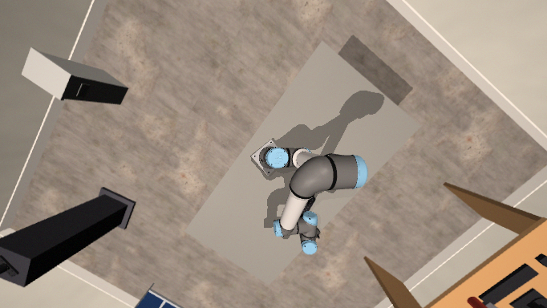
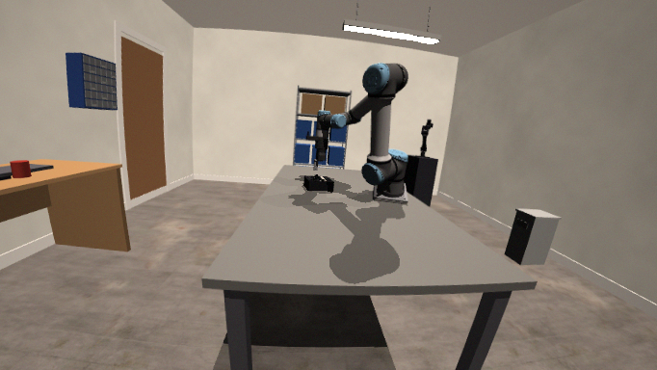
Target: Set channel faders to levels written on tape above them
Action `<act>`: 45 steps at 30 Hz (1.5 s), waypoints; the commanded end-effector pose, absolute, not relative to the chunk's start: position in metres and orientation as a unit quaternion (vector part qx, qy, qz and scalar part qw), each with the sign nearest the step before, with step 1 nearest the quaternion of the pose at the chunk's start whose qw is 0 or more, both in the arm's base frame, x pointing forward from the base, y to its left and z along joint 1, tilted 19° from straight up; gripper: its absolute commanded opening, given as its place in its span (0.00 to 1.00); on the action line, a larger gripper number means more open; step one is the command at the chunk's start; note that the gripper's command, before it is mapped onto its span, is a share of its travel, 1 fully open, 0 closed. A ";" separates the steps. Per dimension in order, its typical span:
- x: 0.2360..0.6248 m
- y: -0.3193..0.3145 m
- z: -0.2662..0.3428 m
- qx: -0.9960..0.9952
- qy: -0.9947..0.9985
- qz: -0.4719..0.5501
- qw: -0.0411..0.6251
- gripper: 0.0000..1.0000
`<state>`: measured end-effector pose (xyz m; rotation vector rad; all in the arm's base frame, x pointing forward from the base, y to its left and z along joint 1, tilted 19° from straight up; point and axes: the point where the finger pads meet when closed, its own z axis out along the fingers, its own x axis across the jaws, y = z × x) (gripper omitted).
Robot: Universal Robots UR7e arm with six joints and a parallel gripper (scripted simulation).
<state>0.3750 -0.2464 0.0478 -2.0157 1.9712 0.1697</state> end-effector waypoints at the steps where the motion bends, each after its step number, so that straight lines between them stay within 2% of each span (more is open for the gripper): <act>1: 0.375 -0.247 0.048 -0.705 0.689 0.059 0.158 0.00; 25: 0.376 -0.244 0.049 -0.732 0.661 0.052 0.160 0.00; 45: 0.375 -0.233 0.052 -0.843 0.510 0.021 0.167 0.00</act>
